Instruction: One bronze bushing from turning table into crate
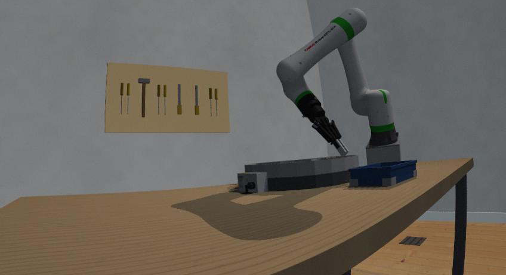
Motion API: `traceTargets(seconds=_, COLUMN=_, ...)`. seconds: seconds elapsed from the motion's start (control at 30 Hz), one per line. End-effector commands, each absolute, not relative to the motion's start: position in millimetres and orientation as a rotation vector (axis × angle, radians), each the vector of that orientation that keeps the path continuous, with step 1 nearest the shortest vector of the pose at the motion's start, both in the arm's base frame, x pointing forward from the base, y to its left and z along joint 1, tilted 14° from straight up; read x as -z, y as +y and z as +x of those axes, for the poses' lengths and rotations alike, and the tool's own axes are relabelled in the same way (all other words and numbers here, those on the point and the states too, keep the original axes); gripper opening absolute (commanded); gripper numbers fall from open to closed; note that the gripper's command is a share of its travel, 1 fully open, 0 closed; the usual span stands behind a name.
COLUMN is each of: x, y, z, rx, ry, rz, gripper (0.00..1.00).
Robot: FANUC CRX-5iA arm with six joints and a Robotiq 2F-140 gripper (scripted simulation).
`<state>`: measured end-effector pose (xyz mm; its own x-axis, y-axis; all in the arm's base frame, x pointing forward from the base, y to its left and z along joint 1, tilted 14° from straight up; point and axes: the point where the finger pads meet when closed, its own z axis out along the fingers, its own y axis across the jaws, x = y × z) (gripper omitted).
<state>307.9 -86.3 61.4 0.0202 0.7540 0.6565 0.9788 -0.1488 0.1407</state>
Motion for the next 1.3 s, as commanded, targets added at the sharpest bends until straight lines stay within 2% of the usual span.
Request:
traceTargets(seconds=0.0, x=-61, y=-87, z=308, rx=1.0, ry=-1.814, rz=-1.869, gripper=0.07)
traceTargets(seconds=1.27, x=-50, y=-86, z=310, rx=1.0, ry=-1.814, rz=-1.869, gripper=0.07)
